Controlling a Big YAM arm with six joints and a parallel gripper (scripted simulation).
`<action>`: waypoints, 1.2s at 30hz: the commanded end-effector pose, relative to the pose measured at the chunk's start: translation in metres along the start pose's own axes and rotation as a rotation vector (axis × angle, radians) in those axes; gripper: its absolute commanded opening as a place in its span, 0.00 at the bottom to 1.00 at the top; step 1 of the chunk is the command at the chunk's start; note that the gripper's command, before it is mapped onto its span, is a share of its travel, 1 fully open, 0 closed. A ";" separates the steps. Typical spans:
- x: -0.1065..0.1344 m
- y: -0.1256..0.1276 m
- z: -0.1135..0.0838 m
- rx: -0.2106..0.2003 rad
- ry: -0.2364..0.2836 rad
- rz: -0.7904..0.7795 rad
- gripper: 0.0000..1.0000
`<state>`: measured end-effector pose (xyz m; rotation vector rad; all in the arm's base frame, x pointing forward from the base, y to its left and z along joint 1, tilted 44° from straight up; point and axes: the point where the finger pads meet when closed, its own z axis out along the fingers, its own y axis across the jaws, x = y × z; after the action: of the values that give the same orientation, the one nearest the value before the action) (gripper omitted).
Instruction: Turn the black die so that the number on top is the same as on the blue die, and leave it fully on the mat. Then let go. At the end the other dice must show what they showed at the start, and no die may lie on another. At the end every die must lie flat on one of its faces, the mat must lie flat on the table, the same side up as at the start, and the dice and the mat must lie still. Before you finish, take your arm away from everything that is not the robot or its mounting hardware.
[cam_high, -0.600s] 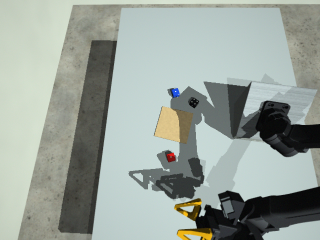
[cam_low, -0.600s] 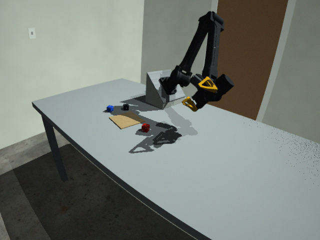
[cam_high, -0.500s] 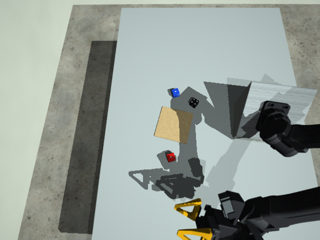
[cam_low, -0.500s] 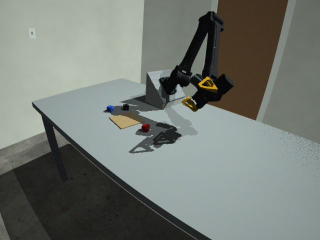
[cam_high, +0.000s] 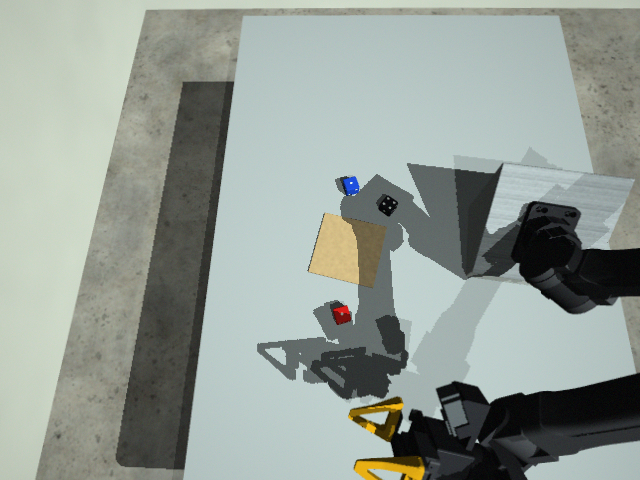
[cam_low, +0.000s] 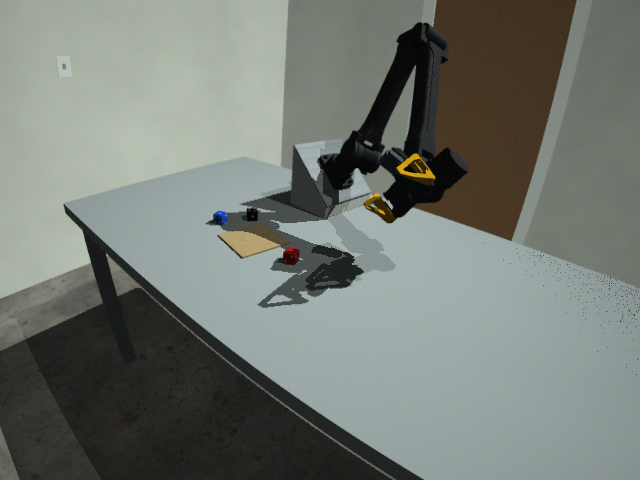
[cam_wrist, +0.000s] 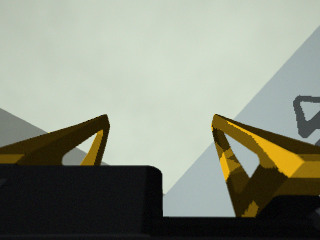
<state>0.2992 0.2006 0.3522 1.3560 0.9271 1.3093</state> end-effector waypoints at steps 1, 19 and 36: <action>0.002 0.029 0.005 -0.029 -0.010 0.056 1.00; -0.039 -0.097 0.117 0.307 0.015 -0.489 1.00; -0.232 -0.263 0.134 1.174 0.040 -0.515 1.00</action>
<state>0.4270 0.0524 0.0718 1.6080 2.0237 0.4275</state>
